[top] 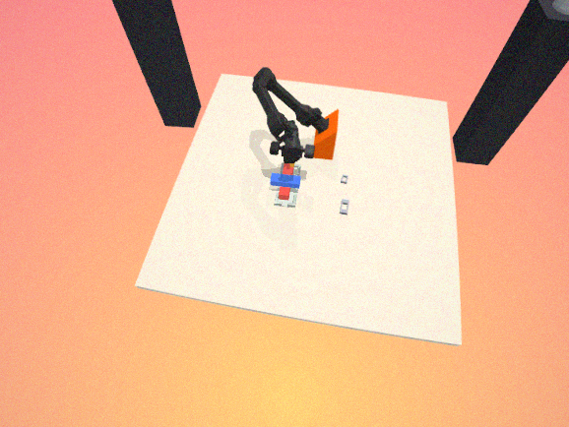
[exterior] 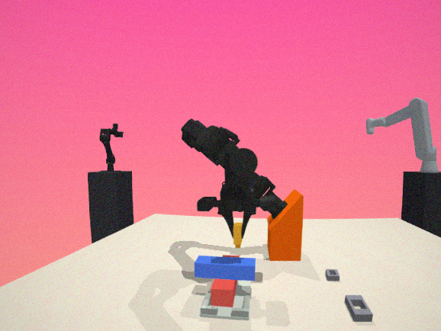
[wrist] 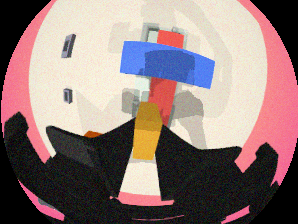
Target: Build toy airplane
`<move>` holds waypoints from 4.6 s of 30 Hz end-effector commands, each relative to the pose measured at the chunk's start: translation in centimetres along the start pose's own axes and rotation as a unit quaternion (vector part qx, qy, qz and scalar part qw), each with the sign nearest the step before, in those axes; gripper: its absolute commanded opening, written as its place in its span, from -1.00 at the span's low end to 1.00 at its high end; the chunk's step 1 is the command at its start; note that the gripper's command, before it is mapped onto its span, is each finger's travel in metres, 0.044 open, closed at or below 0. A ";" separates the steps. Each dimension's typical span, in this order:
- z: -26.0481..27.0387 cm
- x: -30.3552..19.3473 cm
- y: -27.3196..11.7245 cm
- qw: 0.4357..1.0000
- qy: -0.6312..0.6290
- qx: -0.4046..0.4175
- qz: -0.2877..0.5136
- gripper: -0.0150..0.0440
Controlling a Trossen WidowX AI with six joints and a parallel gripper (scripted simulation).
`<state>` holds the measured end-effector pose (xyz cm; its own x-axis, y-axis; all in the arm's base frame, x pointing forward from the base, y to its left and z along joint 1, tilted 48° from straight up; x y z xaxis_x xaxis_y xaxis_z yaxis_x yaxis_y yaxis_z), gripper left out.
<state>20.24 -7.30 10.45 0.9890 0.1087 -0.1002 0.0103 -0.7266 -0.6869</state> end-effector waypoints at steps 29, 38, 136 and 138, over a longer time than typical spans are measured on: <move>-1.7 -1.9 0.6 1.000 -0.007 -0.013 0.007 -0.27; -1.8 -1.9 0.7 1.000 -0.007 -0.013 0.007 -0.27; -1.3 -1.4 -4.6 1.000 -0.007 -0.012 0.008 0.39; -1.3 -1.4 -4.6 1.000 -0.007 -0.012 0.008 0.39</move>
<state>19.09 -5.55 14.15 0.9861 0.1171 -0.1180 0.0083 -0.7436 -0.6686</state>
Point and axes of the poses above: the point midway between the two fingers, 35 mm back from their tips, its own y axis out along the fingers, its own z axis across the jaws, x = y × z, the point moved 1 cm from there along -y, back along the fingers, and after that the axes turned 11 degrees about -y, right-handed, at the moved point
